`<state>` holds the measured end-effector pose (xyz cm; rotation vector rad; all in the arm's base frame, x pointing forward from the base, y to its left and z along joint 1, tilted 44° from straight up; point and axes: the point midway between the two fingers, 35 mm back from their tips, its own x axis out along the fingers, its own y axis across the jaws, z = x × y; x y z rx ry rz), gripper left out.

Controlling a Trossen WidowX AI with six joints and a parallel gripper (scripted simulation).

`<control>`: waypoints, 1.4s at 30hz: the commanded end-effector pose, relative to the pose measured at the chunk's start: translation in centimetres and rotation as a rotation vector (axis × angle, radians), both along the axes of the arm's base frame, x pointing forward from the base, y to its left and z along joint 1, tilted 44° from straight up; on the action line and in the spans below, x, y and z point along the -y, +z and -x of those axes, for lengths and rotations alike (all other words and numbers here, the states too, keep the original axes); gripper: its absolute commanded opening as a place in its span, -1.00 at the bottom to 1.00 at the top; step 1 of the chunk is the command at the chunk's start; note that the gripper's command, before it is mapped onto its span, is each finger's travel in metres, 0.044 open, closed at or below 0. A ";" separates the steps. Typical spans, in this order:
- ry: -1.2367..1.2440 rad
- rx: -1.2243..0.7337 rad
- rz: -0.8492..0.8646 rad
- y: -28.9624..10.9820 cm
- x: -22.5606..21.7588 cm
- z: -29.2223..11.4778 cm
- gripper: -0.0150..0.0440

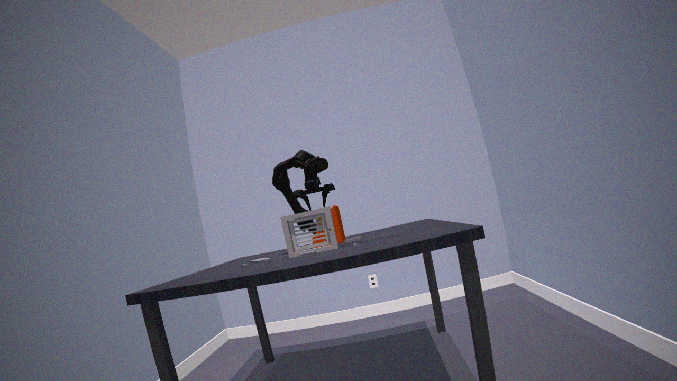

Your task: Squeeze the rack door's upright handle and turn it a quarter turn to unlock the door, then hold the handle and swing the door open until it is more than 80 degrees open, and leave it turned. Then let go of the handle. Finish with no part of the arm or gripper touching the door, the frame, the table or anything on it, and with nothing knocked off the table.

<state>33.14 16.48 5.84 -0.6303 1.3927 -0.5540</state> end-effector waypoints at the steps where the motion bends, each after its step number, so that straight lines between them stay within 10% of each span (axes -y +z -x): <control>1: 0.003 -0.011 0.006 -0.7 0.5 -0.1 0.52; 35: -0.022 -0.051 -0.006 -4.4 4.2 -0.4 0.52; 42: -0.022 -0.051 -0.006 -4.4 4.2 -0.4 -0.10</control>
